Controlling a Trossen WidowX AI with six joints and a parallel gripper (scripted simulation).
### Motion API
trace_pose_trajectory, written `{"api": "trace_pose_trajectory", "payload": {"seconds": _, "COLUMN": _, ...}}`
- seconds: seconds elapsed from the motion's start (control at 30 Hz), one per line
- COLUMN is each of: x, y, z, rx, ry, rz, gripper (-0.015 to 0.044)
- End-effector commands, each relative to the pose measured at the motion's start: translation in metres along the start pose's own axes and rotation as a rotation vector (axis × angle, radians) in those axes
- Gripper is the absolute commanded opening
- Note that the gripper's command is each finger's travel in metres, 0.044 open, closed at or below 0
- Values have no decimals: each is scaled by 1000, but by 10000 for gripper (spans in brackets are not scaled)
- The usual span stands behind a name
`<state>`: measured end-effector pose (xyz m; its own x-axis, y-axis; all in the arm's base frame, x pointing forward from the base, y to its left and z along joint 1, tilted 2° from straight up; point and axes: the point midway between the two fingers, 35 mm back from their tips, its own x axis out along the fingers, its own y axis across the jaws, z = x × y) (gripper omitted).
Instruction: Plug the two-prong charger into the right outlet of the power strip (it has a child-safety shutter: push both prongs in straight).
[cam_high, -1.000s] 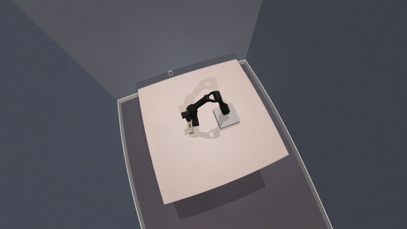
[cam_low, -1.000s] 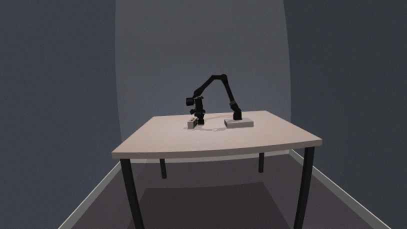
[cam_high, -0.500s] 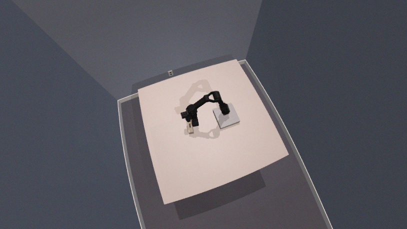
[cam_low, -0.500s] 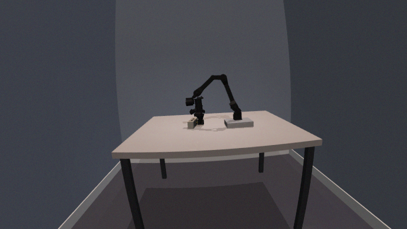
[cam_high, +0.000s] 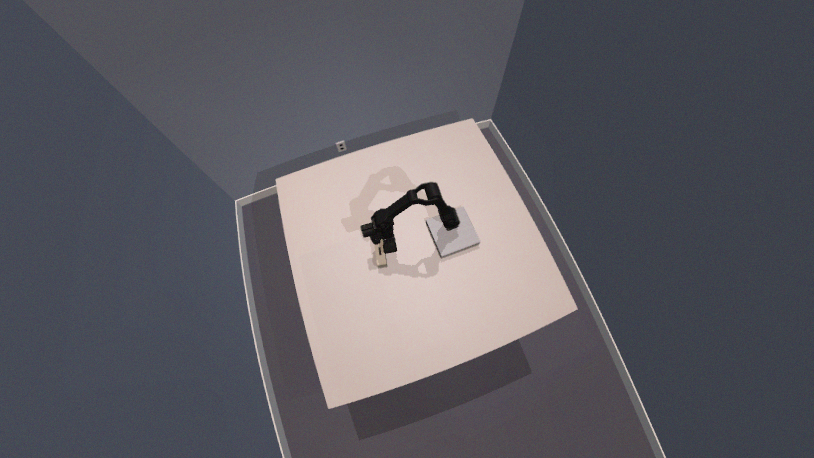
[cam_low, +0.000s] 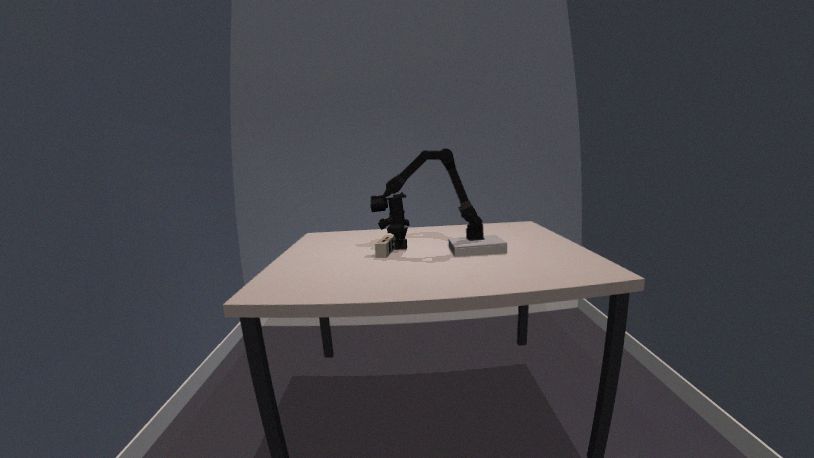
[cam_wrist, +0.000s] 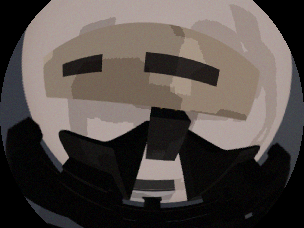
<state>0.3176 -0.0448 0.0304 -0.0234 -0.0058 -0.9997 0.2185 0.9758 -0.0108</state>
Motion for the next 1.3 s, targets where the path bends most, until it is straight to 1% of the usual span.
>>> {"api": "trace_pose_trajectory", "payload": {"seconds": 0.0, "x": -2, "y": 0, "z": 3, "rx": 0, "ry": -5, "rz": -1, "gripper": 0}}
{"api": "trace_pose_trajectory", "payload": {"seconds": 1.27, "x": -3, "y": 0, "z": 12, "rx": 0, "ry": -5, "rz": -1, "gripper": 0}}
